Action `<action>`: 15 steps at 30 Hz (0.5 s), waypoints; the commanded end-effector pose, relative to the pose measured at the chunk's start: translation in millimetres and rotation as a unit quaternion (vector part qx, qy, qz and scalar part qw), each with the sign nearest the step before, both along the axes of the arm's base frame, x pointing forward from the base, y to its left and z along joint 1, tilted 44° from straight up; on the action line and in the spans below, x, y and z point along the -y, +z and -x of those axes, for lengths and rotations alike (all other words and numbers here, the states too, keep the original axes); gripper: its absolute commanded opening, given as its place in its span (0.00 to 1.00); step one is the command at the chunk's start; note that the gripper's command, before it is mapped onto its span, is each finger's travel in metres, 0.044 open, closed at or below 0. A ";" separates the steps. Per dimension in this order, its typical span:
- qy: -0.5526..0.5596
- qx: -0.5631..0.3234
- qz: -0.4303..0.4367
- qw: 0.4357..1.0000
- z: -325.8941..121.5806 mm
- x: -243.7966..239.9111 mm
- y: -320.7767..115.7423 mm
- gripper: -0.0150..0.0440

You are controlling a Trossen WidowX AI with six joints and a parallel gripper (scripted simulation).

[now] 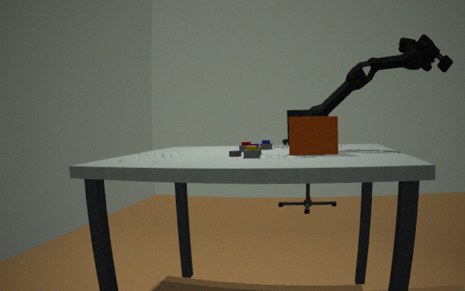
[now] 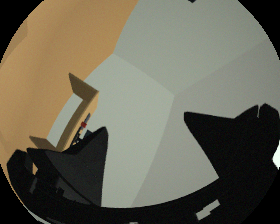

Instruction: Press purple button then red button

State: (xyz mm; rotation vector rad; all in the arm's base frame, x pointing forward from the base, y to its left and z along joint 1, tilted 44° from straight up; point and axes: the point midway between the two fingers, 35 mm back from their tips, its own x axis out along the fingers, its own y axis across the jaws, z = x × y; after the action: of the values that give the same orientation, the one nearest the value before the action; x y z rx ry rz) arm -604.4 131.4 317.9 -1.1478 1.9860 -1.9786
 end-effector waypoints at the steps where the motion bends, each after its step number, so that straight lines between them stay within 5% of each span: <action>1: -0.004 0.008 0.008 1.000 0.1 -6.0 -0.8 0.93; 8: -0.098 0.141 0.178 0.969 -13.1 -127.4 -23.7 0.93; 15: -0.204 0.234 0.373 0.875 -63.0 -251.2 -62.9 0.93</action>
State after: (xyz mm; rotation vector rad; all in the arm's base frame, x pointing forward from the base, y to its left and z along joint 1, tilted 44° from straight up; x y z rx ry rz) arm -566.5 334.7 270.4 -0.4014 1.4736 -2.8139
